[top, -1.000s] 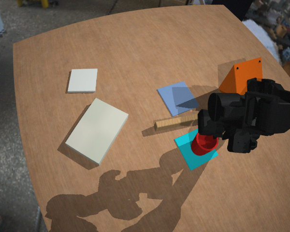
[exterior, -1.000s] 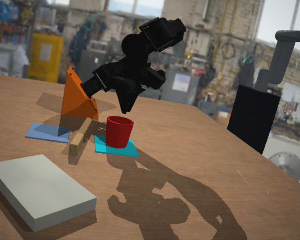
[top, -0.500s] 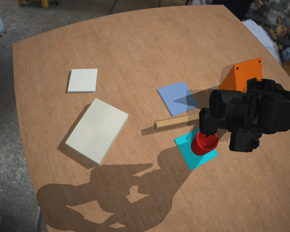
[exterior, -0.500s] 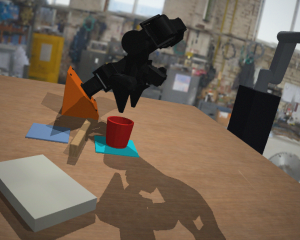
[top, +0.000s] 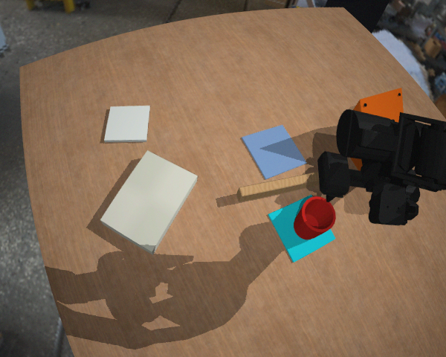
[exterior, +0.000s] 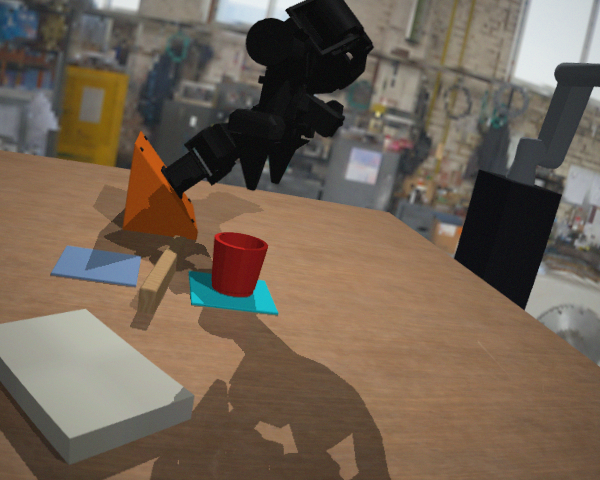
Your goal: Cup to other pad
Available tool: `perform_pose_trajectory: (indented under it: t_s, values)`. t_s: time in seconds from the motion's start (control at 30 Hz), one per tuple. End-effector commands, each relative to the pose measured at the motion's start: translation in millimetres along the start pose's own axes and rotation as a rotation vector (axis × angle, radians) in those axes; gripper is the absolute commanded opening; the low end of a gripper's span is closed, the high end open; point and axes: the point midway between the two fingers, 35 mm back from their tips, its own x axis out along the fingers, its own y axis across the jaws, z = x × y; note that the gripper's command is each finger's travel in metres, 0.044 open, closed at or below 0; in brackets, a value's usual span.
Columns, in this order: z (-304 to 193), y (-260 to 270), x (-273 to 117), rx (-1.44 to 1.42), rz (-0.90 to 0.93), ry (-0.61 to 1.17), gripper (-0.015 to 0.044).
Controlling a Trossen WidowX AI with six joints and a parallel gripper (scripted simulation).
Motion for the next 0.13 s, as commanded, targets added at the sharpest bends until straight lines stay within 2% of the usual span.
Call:
perform_pose_trajectory:
  t_s: [0.0, 0.1]
  values:
    - [0.0, -0.2, -6.1, -0.001, 0.002, 0.005, 0.044]
    - [0.3, 0.1, -2.1, 0.0, -0.001, -0.001, 0.044]
